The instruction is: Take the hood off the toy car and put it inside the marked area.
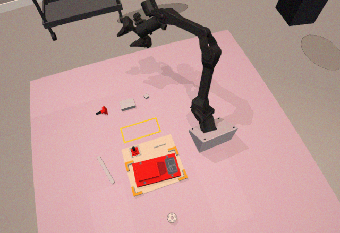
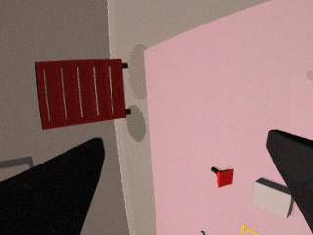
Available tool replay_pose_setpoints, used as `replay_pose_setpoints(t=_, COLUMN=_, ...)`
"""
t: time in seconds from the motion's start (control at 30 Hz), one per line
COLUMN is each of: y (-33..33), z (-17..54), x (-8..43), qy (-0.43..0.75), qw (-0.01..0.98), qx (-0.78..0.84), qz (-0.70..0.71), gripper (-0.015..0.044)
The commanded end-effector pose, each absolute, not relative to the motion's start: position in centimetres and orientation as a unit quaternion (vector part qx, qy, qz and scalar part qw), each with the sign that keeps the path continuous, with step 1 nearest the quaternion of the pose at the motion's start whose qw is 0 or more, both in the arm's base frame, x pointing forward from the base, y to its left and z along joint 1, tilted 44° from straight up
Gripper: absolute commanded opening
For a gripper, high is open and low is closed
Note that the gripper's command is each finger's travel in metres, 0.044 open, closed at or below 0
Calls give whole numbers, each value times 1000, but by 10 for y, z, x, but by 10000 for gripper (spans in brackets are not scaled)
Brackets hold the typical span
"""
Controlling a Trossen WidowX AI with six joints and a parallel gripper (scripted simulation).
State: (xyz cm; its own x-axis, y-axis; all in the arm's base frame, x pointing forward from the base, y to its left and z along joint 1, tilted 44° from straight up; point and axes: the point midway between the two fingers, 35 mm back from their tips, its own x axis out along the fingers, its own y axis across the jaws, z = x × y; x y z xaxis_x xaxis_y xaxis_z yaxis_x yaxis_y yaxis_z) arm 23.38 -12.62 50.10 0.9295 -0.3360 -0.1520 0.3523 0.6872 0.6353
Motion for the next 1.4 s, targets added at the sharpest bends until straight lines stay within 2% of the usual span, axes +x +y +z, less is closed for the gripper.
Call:
replay_pose_setpoints(t=0.0, y=-127, z=460, x=275, qy=86, qw=904, qx=376, qz=-185, gripper=440)
replay_pose_setpoints(t=0.37, y=-83, z=346, x=360, qy=280, qw=863, qx=372, qz=-195, gripper=440)
replay_pose_setpoints(t=0.67, y=-14, z=248, x=392, qy=433, qw=831, qx=285, qz=-201, gripper=440)
replay_pose_setpoints(t=0.97, y=63, z=156, x=385, qy=557, qw=795, qx=141, qz=-196, gripper=440)
replay_pose_setpoints(t=1.37, y=141, z=52, x=335, qy=623, qw=740, qx=-120, qz=-223, gripper=440)
